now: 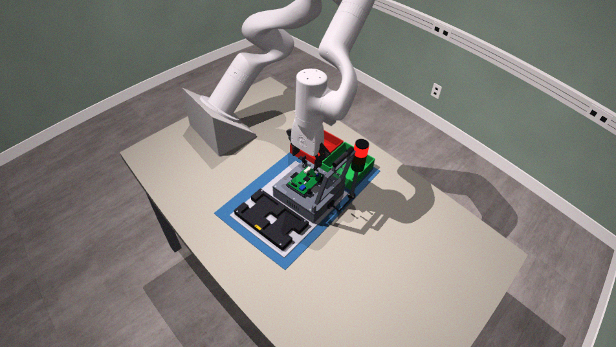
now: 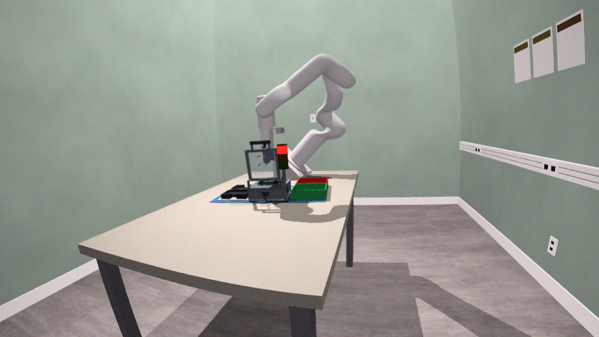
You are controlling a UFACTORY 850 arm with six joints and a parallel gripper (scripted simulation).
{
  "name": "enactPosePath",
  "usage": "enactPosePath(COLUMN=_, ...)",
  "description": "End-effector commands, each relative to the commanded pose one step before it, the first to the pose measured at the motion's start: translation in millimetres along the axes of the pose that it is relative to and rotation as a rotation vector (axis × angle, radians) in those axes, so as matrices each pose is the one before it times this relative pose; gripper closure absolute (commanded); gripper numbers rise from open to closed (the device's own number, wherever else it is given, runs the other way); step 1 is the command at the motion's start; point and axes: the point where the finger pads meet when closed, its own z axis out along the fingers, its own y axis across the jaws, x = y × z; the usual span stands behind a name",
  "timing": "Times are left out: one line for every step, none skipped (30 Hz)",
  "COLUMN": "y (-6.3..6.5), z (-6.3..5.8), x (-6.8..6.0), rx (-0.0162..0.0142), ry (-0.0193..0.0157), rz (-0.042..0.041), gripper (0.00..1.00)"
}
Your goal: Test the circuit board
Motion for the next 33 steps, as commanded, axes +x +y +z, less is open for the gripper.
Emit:
enactPosePath(y=1.90, z=15.01, x=-0.44, rx=-0.00377, ry=-0.00051, rz=-0.00166, gripper=0.00)
enactPosePath(y=0.00, z=3.96, x=0.00, rx=0.00000, ry=0.00000, rz=0.00000, gripper=0.00)
enactPosePath(y=0.00, z=3.62, x=0.00, rx=0.00000, ry=0.00000, rz=0.00000, gripper=0.00)
enactPosePath(y=0.00, z=3.28, x=0.00, rx=0.00000, ry=0.00000, rz=0.00000, gripper=0.00)
enactPosePath(y=0.00, z=2.93, x=0.00, rx=-0.00001, ry=0.00001, rz=0.00000, gripper=0.00)
enactPosePath(y=-0.01, z=2.60, x=0.00, rx=0.00001, ry=-0.00001, rz=0.00001, gripper=0.00)
enactPosePath(y=0.01, z=2.25, x=0.00, rx=-0.00001, ry=0.00001, rz=-0.00001, gripper=0.00)
enactPosePath(y=0.00, z=1.93, x=0.00, rx=0.00000, ry=-0.00001, rz=0.00000, gripper=0.00)
enactPosePath(y=0.00, z=1.61, x=0.00, rx=0.00000, ry=0.00000, rz=0.00000, gripper=0.00)
enactPosePath(y=0.00, z=1.30, x=0.00, rx=0.00000, ry=0.00001, rz=0.00000, gripper=0.00)
enactPosePath(y=0.00, z=1.02, x=0.00, rx=0.00000, ry=0.00000, rz=0.00000, gripper=0.00)
enactPosePath(y=0.00, z=0.76, x=0.00, rx=0.00000, ry=0.00000, rz=0.00000, gripper=0.00)
enactPosePath(y=0.00, z=0.53, x=0.00, rx=0.00000, ry=0.00000, rz=0.00000, gripper=0.00)
enactPosePath(y=0.00, z=0.00, x=0.00, rx=0.00000, ry=0.00000, rz=0.00000, gripper=0.00)
enactPosePath(y=0.00, z=0.00, x=0.00, rx=0.00000, ry=0.00000, rz=0.00000, gripper=0.00)
enactPosePath(y=0.00, z=0.34, x=0.00, rx=0.00000, ry=0.00000, rz=0.00000, gripper=0.00)
enactPosePath(y=0.00, z=0.18, x=0.00, rx=0.00000, ry=0.00000, rz=0.00000, gripper=0.00)
enactPosePath(y=0.00, z=0.07, x=0.00, rx=0.00000, ry=0.00000, rz=0.00000, gripper=0.00)
enactPosePath(y=0.00, z=0.01, x=0.00, rx=0.00000, ry=0.00000, rz=0.00000, gripper=0.00)
enactPosePath(y=0.00, z=0.00, x=0.00, rx=0.00000, ry=0.00000, rz=0.00000, gripper=0.00)
enactPosePath(y=0.00, z=0.00, x=0.00, rx=0.00000, ry=0.00000, rz=0.00000, gripper=0.00)
enactPosePath(y=0.00, z=0.00, x=0.00, rx=0.00000, ry=0.00000, rz=0.00000, gripper=0.00)
enactPosePath(y=0.00, z=0.00, x=0.00, rx=0.00000, ry=0.00000, rz=0.00000, gripper=0.00)
enactPosePath(y=0.00, z=0.00, x=0.00, rx=0.00000, ry=0.00000, rz=0.00000, gripper=0.00)
enactPosePath(y=0.00, z=0.03, x=0.00, rx=0.00000, ry=0.00000, rz=0.00000, gripper=0.00)
enactPosePath(y=0.00, z=0.17, x=0.00, rx=0.00000, ry=0.00000, rz=0.00000, gripper=0.00)
enactPosePath(y=0.01, z=0.42, x=0.00, rx=0.00000, ry=0.00000, rz=0.00000, gripper=0.00)
enactPosePath(y=0.01, z=0.76, x=0.00, rx=0.00000, ry=0.00000, rz=0.00000, gripper=0.00)
enactPosePath(y=0.02, z=1.15, x=0.00, rx=0.00000, ry=0.00000, rz=0.00000, gripper=0.00)
enactPosePath(y=0.02, z=1.56, x=-0.01, rx=0.00000, ry=-0.00001, rz=0.00000, gripper=0.00)
enactPosePath(y=0.00, z=0.00, x=0.00, rx=0.00000, ry=0.00000, rz=0.00000, gripper=0.00)
enactPosePath(y=0.00, z=0.00, x=0.00, rx=0.00000, ry=0.00000, rz=0.00000, gripper=0.00)
enactPosePath(y=0.03, z=1.97, x=-0.01, rx=0.00000, ry=0.00000, rz=0.00000, gripper=0.00)
